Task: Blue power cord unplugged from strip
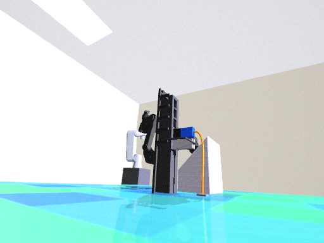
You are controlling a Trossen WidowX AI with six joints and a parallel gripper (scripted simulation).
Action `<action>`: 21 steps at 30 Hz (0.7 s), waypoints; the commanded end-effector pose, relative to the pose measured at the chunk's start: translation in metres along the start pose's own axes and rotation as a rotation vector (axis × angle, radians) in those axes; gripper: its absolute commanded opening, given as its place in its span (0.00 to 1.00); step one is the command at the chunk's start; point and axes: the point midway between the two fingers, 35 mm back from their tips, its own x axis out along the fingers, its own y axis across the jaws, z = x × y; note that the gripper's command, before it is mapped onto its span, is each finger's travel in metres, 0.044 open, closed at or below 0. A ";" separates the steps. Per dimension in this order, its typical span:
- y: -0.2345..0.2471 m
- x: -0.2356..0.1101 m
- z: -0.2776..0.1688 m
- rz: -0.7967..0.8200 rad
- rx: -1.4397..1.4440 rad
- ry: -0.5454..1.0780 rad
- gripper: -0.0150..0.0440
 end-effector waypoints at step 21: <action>0.200 -0.070 -0.152 0.123 0.772 0.732 0.53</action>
